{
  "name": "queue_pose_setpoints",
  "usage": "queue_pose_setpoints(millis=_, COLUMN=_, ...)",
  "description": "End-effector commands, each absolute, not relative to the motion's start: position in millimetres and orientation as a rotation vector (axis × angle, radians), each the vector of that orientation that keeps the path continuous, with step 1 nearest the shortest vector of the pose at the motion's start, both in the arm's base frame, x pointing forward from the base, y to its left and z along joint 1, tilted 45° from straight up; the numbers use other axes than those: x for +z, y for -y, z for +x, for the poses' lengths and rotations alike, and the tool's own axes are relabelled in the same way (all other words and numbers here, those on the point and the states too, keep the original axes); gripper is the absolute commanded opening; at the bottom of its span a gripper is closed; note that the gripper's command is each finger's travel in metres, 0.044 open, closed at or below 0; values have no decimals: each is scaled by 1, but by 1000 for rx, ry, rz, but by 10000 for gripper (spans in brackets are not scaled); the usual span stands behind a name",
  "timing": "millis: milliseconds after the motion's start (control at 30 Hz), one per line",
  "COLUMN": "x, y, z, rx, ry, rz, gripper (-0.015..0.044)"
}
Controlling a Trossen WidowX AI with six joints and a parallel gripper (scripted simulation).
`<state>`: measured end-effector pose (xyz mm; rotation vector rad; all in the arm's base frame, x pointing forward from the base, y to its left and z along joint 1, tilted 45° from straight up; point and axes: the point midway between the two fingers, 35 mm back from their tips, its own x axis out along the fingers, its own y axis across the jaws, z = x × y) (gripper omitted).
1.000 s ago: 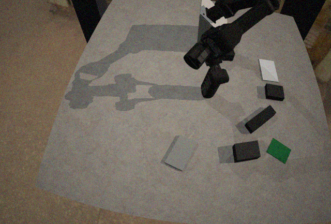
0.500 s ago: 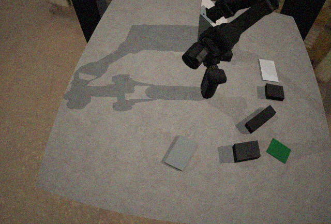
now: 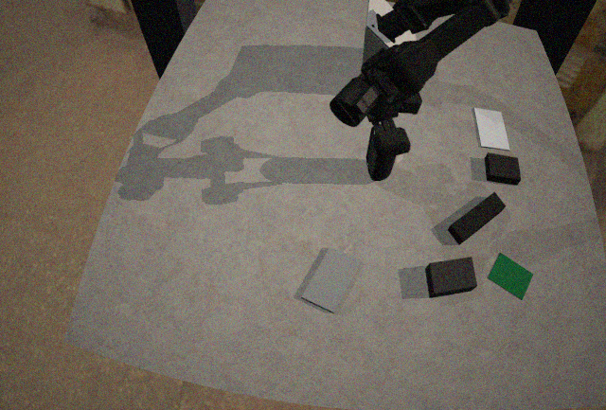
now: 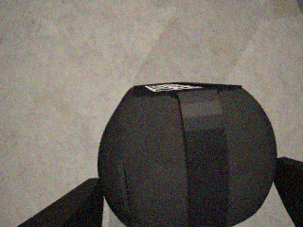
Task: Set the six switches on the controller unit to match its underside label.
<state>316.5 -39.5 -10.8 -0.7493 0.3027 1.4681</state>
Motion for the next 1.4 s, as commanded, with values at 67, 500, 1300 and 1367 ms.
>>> queue_pose_setpoints(millis=67, x=-19, y=41, z=317, rx=1472, ry=-323, rz=-753, gripper=336)
queue_pose_setpoints(millis=500, x=-26, y=47, z=319, rx=1462, ry=-346, rz=-776, gripper=336)
queue_pose_setpoints(millis=1300, x=-40, y=57, z=324, rx=1442, ry=-388, rz=-818, gripper=338)
queue_pose_setpoints(millis=1367, x=-42, y=58, z=324, rx=1441, ry=-392, rz=-822, gripper=338)
